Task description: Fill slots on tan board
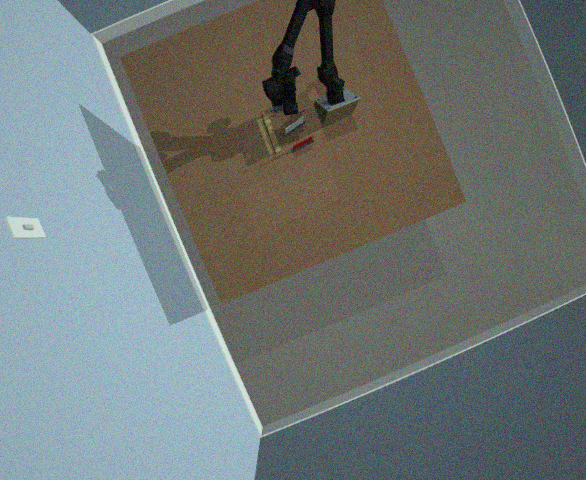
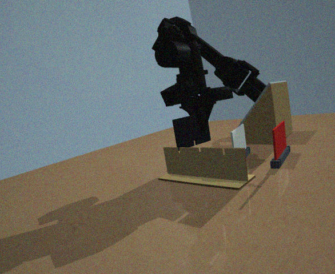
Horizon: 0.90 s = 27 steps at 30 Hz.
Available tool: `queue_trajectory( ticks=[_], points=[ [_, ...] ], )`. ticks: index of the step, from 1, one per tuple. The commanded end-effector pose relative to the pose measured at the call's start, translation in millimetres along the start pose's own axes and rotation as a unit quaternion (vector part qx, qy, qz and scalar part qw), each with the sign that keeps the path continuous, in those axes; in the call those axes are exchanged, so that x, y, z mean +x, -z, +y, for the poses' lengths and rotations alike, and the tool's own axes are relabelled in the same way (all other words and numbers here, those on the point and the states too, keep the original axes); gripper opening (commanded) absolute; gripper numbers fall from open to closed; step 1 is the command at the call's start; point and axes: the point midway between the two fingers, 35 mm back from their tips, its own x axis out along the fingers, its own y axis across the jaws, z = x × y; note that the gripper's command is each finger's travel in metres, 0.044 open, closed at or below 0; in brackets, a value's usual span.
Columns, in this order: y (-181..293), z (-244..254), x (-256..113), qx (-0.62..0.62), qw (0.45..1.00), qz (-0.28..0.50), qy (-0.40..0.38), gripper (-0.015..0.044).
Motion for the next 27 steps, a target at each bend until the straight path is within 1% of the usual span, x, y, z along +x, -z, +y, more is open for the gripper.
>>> queue_trajectory(
  ticks=[1, 27],
  points=[
    [-1.4, -0.3, -10.9, 0.006, 1.000, -0.002, -0.003, 0.0000],
    [-1.0, -0.1, -74.2, 0.005, 1.000, -0.001, -0.004, 0.0000]
  ],
)
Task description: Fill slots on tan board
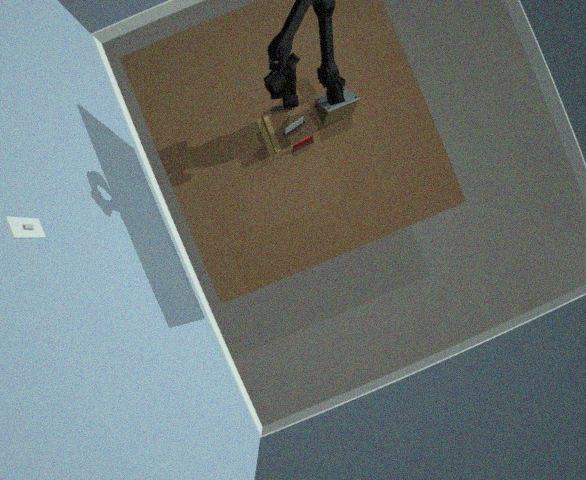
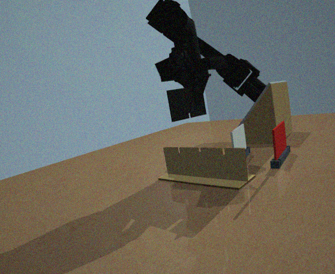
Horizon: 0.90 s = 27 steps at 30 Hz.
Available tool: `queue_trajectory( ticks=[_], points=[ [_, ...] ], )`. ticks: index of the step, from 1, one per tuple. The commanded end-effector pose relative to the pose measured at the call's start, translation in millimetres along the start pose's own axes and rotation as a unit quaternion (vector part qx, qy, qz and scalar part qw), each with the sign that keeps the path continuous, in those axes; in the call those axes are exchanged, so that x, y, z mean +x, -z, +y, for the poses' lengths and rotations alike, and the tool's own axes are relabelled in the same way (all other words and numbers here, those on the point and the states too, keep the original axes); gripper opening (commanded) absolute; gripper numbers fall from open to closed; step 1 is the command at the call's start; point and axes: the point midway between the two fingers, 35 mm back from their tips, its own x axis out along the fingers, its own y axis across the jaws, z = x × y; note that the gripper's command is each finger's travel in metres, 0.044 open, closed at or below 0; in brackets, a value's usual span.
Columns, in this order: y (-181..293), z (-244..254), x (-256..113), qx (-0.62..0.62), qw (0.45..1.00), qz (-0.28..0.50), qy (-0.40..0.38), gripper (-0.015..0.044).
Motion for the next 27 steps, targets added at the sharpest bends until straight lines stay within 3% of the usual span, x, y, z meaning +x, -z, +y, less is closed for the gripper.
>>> queue_trajectory(
  ticks=[1, 27],
  points=[
    [-0.5, 0.6, -11.1, 0.003, 1.000, 0.001, -0.001, 0.0000],
    [-47.9, 30.1, -18.8, -0.052, 0.999, 0.000, -0.002, 0.0000]
  ],
)
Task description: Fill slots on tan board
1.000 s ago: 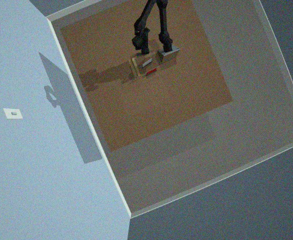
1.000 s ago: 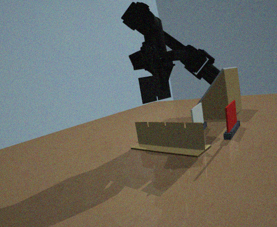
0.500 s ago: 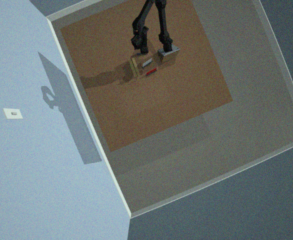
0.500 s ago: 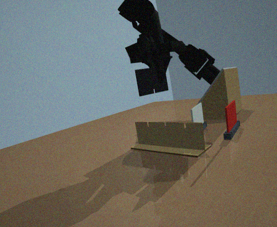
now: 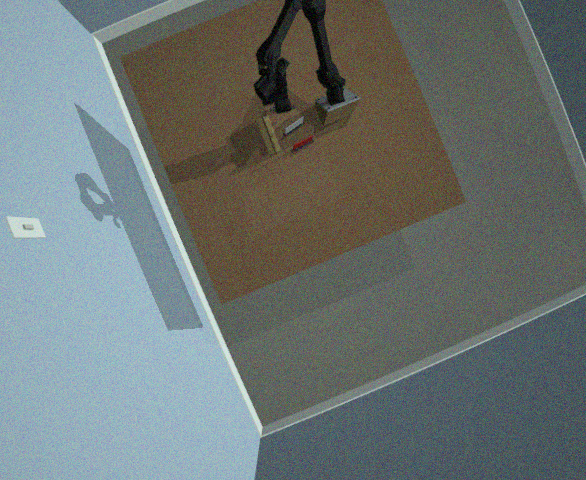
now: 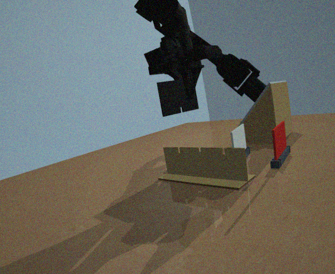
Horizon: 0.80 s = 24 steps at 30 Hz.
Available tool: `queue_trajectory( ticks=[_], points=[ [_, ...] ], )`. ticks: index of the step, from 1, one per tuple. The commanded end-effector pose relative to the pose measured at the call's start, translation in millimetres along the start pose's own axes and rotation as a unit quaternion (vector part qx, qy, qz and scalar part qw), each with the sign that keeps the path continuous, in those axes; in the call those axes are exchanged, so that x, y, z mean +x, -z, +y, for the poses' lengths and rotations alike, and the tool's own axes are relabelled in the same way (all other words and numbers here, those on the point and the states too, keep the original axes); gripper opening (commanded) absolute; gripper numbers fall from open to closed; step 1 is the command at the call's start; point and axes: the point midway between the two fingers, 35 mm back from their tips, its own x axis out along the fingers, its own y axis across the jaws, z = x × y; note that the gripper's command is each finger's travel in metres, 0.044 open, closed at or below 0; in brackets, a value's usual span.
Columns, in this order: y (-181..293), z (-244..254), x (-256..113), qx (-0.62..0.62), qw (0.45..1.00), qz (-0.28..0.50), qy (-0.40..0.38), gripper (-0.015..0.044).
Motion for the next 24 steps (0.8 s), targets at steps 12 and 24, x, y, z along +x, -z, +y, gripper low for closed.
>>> queue_trajectory(
  ticks=[12, 24],
  points=[
    [-33.3, 20.8, 1.0, -0.041, 0.999, 0.000, -0.001, 0.0000],
    [-57.4, 37.2, 4.1, -0.067, 0.998, -0.002, 0.000, 0.0000]
  ],
)
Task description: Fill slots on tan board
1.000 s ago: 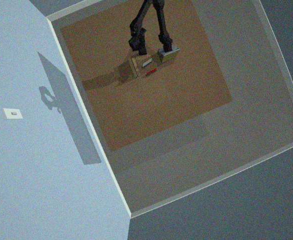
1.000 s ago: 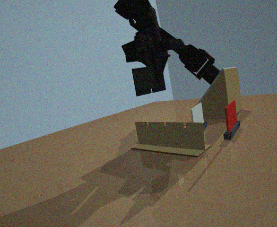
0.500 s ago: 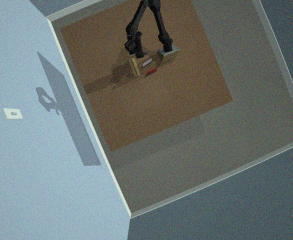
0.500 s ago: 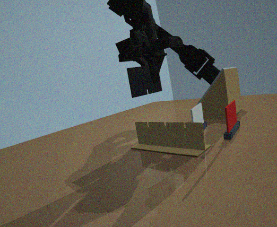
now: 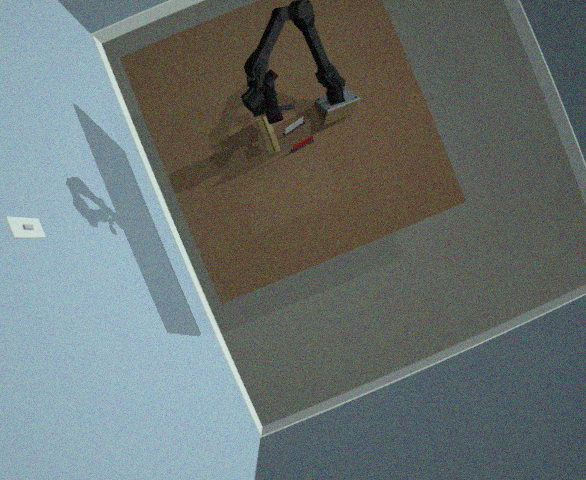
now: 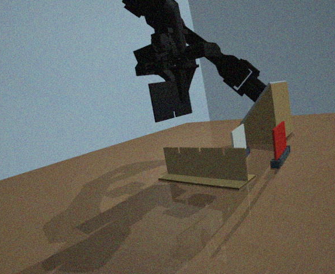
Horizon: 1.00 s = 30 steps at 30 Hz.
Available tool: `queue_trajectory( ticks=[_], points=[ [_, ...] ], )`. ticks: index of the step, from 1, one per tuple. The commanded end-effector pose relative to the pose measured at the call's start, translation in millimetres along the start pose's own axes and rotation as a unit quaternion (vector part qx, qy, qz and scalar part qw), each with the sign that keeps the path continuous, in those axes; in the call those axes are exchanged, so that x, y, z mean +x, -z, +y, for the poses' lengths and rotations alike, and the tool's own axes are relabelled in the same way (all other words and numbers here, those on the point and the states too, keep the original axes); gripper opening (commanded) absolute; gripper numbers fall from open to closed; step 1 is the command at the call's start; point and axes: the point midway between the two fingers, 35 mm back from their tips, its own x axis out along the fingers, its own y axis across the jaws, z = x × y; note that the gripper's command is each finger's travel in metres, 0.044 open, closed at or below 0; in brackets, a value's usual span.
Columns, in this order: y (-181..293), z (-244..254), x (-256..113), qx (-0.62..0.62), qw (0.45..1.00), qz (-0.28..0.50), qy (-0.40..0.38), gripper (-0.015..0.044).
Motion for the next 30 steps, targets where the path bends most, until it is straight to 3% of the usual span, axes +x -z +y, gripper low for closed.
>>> queue_trajectory(
  ticks=[1, 19, 30],
  points=[
    [-9.4, 4.6, 1.4, -0.011, 1.000, -0.002, 0.002, 0.0000],
    [-9.9, 4.4, 38.8, -0.011, 1.000, -0.002, 0.002, 0.0000],
    [-9.9, 4.3, 43.9, -0.011, 1.000, -0.002, 0.002, 0.0000]
  ],
)
